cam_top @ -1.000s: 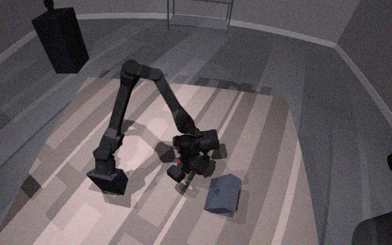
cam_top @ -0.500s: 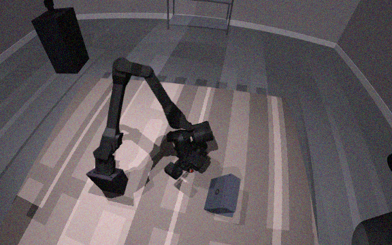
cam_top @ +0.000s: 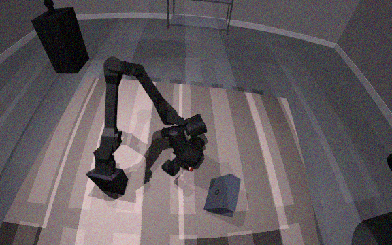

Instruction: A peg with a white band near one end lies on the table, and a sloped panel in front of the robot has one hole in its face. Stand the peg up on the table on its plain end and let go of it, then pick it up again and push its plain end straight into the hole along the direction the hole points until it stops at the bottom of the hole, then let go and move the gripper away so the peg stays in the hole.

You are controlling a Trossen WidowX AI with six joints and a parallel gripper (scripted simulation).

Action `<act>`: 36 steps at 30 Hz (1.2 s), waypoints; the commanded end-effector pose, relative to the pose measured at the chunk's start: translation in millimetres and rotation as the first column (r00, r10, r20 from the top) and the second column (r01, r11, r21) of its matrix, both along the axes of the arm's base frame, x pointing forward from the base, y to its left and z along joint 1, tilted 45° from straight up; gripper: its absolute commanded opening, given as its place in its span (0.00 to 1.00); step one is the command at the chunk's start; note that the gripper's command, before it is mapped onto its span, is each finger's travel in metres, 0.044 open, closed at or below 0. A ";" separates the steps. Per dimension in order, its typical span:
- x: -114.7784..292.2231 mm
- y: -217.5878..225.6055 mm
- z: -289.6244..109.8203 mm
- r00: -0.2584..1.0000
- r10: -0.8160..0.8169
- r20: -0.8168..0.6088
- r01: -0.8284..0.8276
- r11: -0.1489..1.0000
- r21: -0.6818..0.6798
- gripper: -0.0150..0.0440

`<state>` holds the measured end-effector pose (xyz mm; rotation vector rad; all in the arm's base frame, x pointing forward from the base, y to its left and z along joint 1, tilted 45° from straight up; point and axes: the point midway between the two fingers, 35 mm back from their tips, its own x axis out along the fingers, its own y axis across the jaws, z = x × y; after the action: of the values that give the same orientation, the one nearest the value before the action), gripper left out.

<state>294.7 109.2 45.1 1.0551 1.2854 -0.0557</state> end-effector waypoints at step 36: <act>-19.6 -0.5 18.3 0.959 -0.192 0.207 0.229 0.959 -0.169 0.34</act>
<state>277.1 109.4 61.8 1.0027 1.0046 -0.2152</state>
